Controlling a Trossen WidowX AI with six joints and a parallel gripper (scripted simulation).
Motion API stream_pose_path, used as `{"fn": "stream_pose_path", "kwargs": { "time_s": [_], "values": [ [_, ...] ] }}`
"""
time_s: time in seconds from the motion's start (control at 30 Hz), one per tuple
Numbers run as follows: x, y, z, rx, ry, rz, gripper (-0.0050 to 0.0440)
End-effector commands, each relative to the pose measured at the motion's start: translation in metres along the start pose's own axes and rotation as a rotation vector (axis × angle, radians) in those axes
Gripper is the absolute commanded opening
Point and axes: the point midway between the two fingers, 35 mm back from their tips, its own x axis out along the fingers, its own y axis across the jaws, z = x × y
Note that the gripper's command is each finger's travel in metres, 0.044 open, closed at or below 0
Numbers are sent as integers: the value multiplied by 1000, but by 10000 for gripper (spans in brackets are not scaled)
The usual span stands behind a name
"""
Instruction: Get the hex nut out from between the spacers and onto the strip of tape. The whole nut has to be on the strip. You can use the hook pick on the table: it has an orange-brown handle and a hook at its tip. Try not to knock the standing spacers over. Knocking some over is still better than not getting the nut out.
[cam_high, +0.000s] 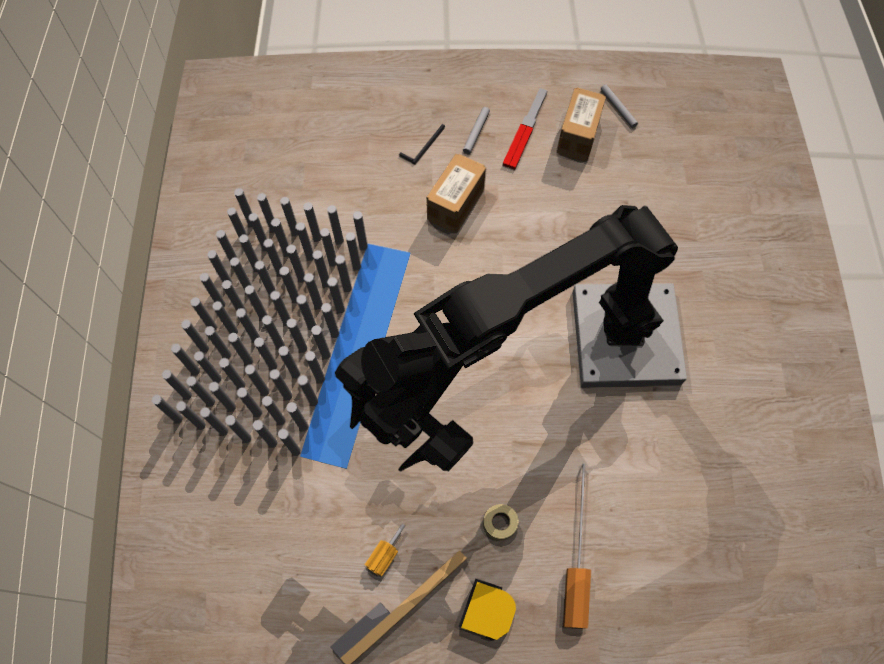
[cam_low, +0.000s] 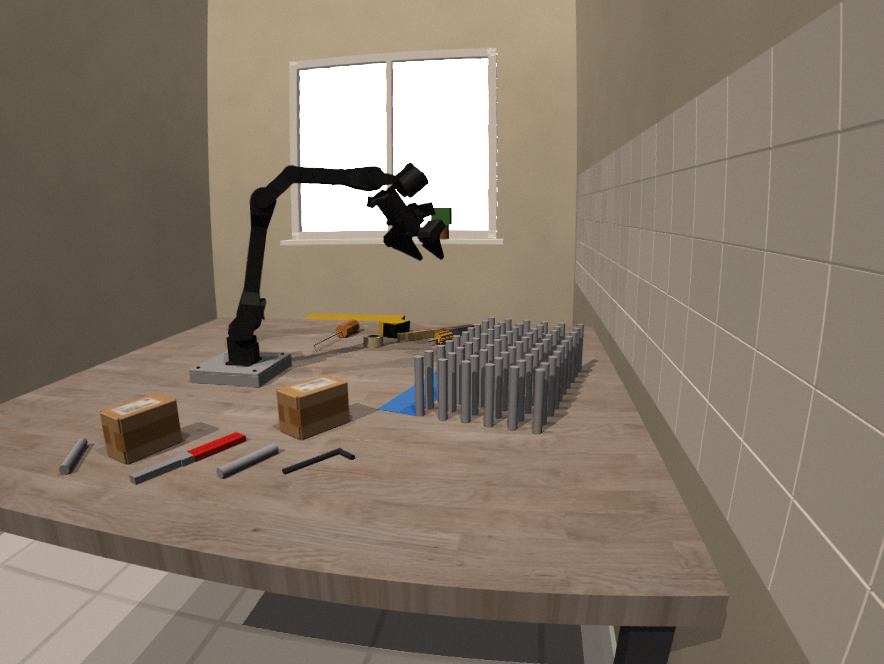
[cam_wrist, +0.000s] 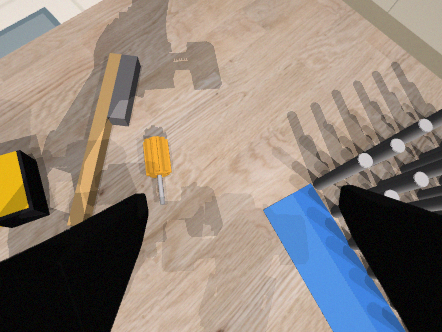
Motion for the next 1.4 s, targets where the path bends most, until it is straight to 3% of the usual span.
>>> {"fn": "stream_pose_path", "kwargs": {
  "time_s": [0.0, 0.13, 0.6, 0.67, 1.07, 1.37],
  "values": [
    [-5, -25, -4, 46, -84, -105, 400],
    [-2, -38, -8, 66, -121, -157, 400],
    [7, -109, -94, 250, -230, -498, 400],
    [7, -109, -94, 250, -230, -498, 400],
    [-19, -139, -177, 403, -358, -787, 400],
    [-21, -141, -185, 415, -372, -816, 400]
  ]
}}
